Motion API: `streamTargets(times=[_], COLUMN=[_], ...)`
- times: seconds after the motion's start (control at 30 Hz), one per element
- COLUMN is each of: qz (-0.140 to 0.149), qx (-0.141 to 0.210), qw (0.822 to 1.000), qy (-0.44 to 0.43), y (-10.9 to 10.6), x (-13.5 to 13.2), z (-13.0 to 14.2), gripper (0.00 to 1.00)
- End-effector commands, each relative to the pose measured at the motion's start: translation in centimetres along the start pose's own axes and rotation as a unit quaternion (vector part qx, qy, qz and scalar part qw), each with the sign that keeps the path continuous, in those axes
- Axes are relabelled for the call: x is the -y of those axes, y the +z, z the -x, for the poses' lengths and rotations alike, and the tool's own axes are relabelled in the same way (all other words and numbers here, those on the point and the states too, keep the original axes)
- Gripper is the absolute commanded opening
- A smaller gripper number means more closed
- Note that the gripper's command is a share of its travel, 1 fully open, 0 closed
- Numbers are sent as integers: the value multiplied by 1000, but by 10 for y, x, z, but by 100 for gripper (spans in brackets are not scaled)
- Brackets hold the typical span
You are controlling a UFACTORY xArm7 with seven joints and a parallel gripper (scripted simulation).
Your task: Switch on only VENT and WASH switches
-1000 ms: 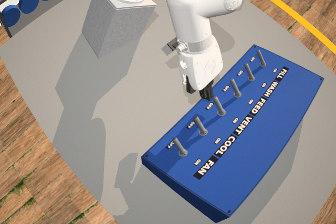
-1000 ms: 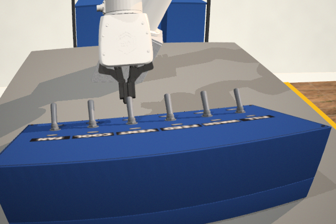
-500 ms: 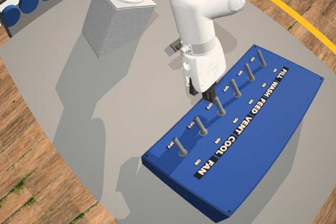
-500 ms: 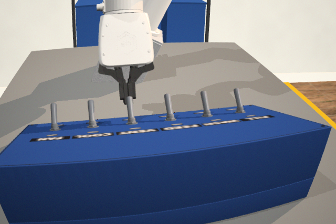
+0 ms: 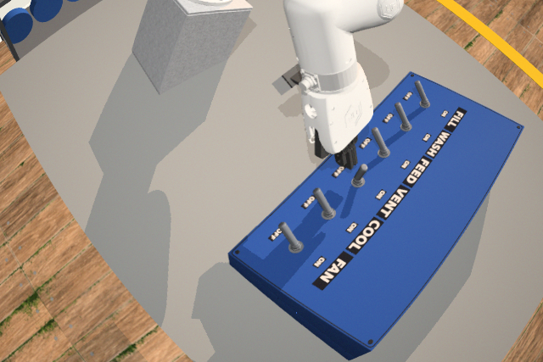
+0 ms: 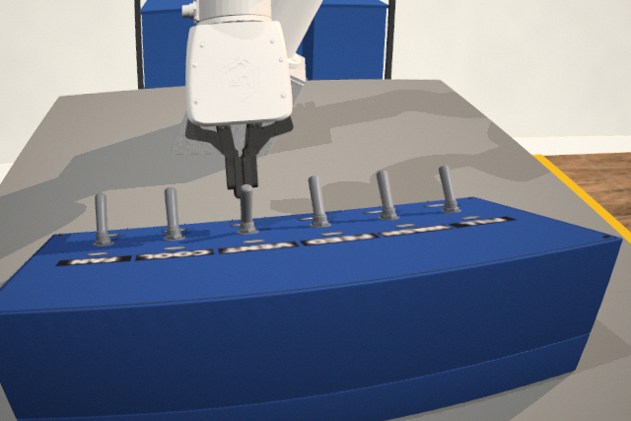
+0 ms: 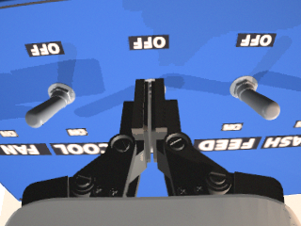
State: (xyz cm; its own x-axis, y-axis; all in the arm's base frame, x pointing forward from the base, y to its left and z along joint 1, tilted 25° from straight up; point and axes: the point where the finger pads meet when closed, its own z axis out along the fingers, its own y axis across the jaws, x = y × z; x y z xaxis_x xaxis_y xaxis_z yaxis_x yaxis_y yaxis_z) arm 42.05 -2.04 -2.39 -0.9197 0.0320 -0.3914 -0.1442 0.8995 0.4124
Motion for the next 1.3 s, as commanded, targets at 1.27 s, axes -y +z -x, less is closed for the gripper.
streamTargets(times=[1.27], qz=[-1], qx=[1], qw=[1000], qy=[0], y=[-1], x=[1], z=[4], gripper=[0])
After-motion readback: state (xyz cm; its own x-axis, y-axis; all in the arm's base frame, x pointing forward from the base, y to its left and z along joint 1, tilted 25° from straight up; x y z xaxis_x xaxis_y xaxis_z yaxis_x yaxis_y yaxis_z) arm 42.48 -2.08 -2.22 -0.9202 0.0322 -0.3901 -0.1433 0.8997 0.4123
